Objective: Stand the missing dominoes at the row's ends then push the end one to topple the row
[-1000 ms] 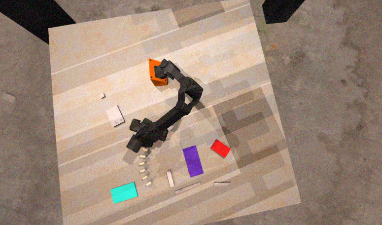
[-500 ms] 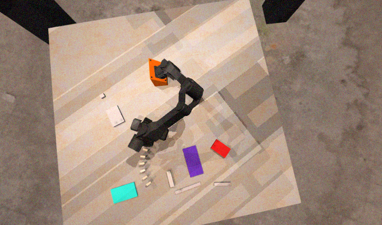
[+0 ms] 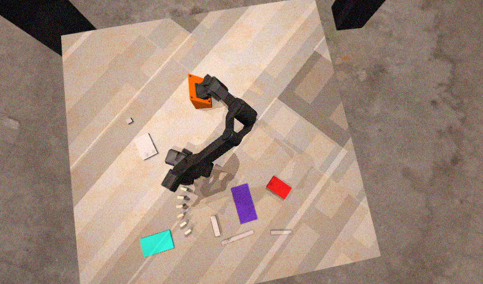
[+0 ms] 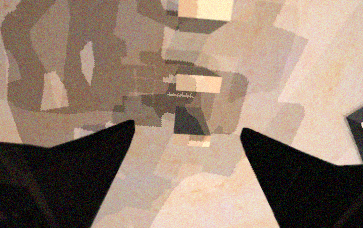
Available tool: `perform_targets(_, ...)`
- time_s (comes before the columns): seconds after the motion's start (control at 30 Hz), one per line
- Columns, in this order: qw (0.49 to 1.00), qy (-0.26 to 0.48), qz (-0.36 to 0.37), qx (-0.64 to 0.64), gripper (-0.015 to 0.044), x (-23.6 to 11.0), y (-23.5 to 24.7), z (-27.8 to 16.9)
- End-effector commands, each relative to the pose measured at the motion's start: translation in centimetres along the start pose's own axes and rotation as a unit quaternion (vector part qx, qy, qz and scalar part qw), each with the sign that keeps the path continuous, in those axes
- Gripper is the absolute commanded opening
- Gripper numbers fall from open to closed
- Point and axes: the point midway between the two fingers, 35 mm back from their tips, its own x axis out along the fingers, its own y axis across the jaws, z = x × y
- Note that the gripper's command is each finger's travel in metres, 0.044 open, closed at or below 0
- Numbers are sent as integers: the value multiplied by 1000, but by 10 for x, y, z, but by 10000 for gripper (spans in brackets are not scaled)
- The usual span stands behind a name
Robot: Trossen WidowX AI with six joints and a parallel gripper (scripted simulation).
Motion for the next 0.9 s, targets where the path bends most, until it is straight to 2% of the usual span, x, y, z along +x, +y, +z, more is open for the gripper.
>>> perform_targets(0.0, 1000, -7, -3, -2, 440, -35, -2, 7)
perform_targets(0.17, 1000, -6, -5, -3, 440, -115, -2, 2)
perform_targets(0.23, 1000, -5, -4, -3, 440, -125, -2, 0)
perform_targets(0.37, 1000, -5, -4, -3, 440, -125, -2, 0)
perform_targets(0.43, 999, -5, -4, -38, 387, -123, -2, -2)
perform_targets(0.6, 958, -4, -5, -286, 256, -102, -3, -12)
perform_targets(0.73, 878, -3, -4, -479, 151, -86, -3, -23)
perform_targets(0.87, 760, -3, -4, -650, 46, -69, -4, -35)
